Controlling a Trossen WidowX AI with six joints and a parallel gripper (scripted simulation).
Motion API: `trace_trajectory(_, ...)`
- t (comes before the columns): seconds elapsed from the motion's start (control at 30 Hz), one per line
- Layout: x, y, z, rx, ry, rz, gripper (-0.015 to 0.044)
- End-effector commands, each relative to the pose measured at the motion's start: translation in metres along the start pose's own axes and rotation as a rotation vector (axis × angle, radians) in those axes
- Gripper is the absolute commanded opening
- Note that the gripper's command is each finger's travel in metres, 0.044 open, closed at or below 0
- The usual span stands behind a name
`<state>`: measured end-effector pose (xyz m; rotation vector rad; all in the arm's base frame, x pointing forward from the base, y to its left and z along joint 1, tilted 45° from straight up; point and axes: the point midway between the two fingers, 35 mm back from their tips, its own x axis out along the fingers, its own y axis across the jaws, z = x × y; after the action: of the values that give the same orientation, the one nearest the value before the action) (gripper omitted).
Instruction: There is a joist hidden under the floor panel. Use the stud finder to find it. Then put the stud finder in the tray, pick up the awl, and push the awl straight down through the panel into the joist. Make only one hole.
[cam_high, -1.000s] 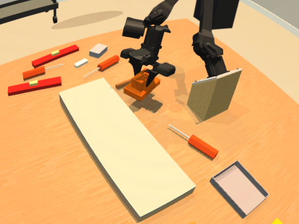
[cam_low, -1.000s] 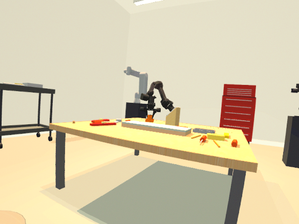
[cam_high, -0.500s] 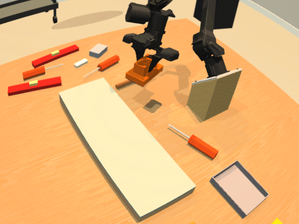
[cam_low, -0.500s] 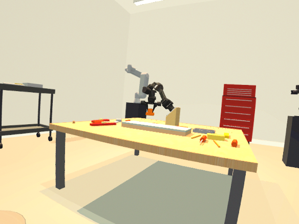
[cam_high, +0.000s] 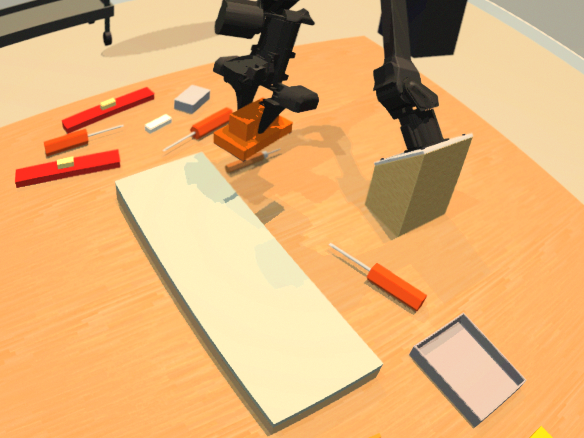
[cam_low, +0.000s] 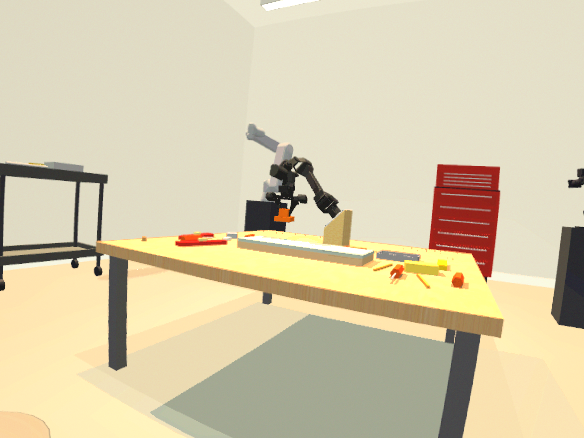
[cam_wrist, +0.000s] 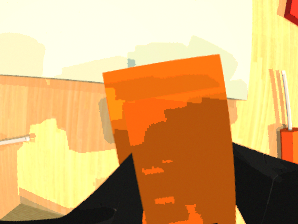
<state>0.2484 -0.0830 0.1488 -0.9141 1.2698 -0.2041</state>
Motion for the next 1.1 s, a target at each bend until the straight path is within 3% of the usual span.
trace_trajectory(0.0, 0.0, -0.012, 0.016, 0.043, -0.007, -0.016, 0.0)
trace_trajectory(0.77, 0.024, -0.063, 0.109, 0.27, -0.016, -0.08, 0.0)
trace_trajectory(1.07, 0.035, -0.065, 0.11, 0.276, -0.016, -0.081, 0.0)
